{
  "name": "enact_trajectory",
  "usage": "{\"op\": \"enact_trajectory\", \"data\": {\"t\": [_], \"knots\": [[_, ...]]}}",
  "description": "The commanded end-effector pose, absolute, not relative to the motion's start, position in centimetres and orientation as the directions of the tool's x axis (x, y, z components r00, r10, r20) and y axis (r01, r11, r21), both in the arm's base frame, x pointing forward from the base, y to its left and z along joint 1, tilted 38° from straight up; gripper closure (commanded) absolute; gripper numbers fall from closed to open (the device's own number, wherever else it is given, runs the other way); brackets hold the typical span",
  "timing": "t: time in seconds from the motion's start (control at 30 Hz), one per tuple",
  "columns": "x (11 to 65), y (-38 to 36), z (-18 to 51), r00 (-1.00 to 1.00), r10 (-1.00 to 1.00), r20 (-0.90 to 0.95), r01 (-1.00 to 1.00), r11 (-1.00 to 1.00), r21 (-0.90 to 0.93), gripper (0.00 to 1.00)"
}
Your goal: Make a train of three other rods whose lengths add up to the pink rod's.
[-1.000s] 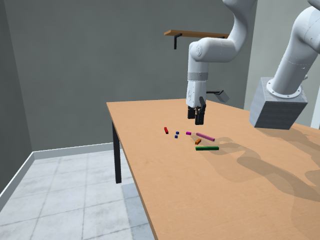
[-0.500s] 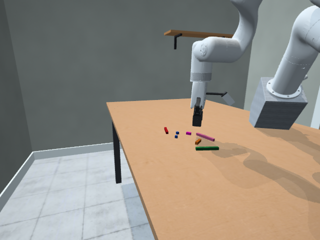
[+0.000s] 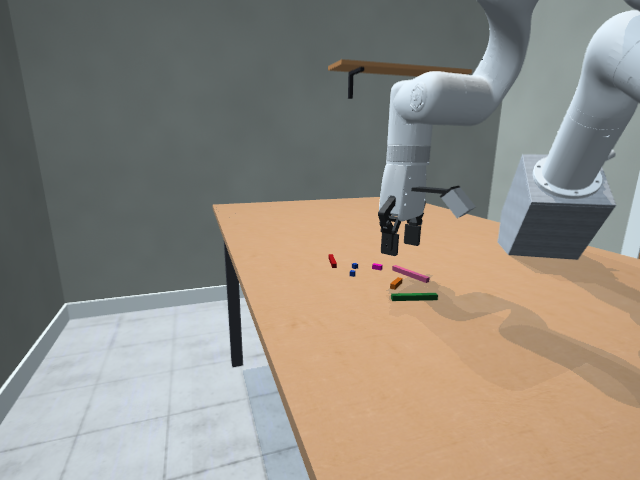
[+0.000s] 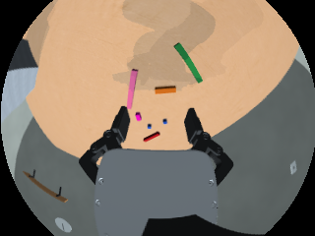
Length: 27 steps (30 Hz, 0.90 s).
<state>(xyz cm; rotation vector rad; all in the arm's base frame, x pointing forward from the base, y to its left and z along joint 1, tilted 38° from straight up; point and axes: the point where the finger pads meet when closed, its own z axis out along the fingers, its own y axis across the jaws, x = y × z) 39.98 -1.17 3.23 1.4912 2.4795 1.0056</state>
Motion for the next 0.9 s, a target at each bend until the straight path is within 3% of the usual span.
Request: {"op": "enact_trajectory", "data": {"t": [0.0,0.47,0.87], "knots": [[40.0,-0.5,3.7,-0.391,0.853,0.346,0.844,0.182,0.505,0.00],[39.7,1.0,4.5,-0.061,0.860,0.507,0.928,-0.139,0.347,0.00],[39.7,1.2,4.6,-0.032,0.855,0.517,0.929,-0.166,0.331,0.00]]}}
